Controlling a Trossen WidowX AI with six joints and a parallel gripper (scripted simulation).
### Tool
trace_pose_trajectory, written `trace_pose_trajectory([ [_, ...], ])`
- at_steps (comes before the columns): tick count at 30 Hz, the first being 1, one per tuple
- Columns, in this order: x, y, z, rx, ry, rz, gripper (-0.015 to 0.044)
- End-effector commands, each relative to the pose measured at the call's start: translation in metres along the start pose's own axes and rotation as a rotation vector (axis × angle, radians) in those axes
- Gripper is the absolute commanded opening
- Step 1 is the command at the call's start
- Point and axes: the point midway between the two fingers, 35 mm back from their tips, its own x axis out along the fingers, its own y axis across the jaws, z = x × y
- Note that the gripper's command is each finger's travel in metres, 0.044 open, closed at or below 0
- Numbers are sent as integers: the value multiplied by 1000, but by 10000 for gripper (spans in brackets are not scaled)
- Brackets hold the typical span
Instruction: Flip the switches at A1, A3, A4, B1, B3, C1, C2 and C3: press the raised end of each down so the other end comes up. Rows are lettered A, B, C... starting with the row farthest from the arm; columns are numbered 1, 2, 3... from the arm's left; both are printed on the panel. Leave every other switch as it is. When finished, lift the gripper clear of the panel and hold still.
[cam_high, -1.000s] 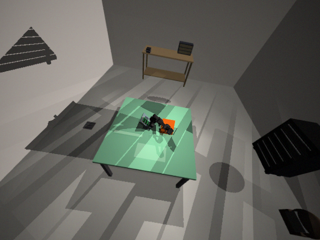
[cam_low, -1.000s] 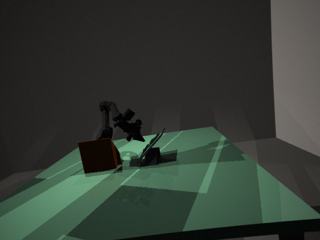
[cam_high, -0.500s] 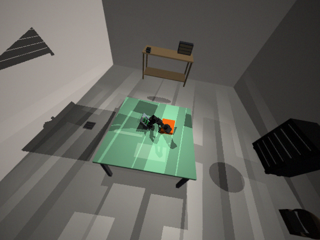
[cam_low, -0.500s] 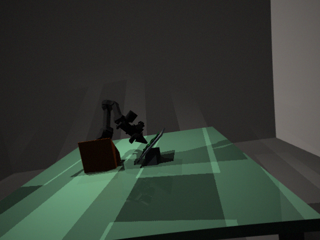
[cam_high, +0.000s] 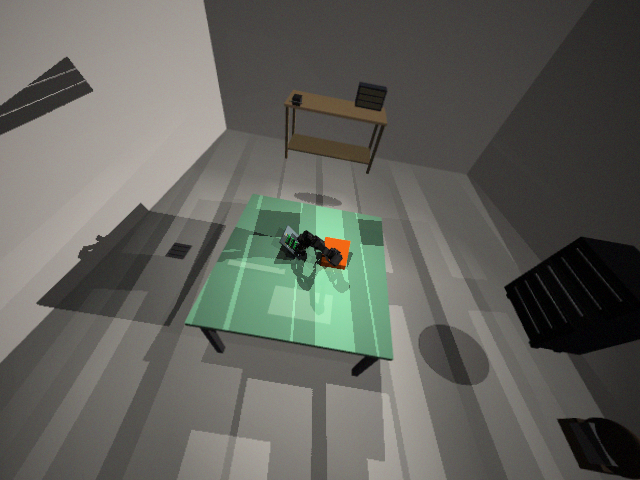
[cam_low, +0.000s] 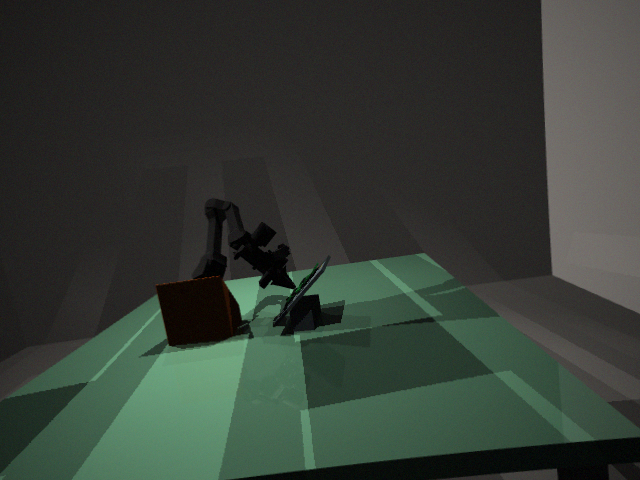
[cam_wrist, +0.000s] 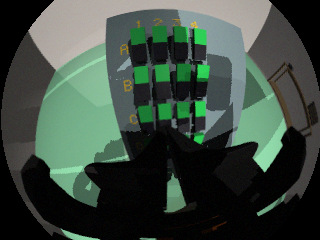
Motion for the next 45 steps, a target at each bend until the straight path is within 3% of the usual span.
trace_pose_trajectory([
  [1,0,-1,-1,5,1,-5,0],
  [45,5,-1,-1,5,1,-5,0],
])
